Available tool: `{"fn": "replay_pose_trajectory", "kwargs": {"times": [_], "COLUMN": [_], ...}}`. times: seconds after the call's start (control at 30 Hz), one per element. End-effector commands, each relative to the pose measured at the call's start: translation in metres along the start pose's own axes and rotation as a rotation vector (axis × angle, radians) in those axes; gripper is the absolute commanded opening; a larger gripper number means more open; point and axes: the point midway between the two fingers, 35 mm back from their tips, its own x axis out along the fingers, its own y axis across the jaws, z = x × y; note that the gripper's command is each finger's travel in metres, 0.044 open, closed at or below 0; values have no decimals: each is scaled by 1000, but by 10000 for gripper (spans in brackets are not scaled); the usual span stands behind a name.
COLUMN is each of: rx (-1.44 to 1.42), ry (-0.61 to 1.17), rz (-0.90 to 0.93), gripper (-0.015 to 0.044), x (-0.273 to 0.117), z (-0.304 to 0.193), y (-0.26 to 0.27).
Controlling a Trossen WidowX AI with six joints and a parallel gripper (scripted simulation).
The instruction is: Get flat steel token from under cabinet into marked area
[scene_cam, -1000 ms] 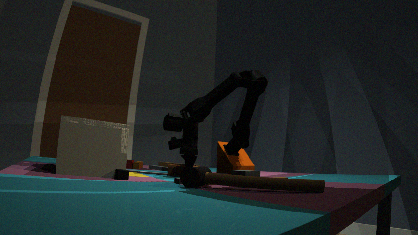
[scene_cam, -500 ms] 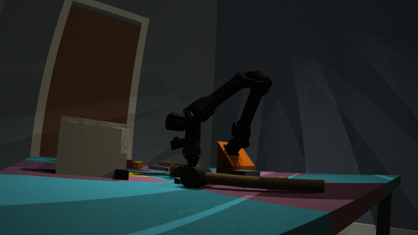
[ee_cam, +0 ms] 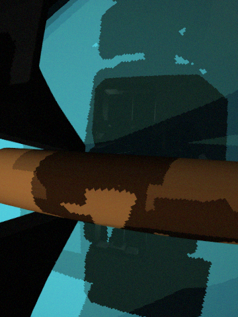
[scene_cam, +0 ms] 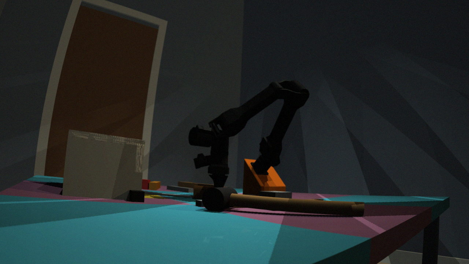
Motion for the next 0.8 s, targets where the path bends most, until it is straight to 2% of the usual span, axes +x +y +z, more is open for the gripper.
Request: {"fn": "replay_pose_trajectory", "kwargs": {"times": [0.0, 0.77], "rx": [-4, -4], "ry": [-4, -3], "rz": [6, 8], "gripper": [0, 0], "x": [-2, -2], "z": [-3, -21], "y": [6, 31]}}
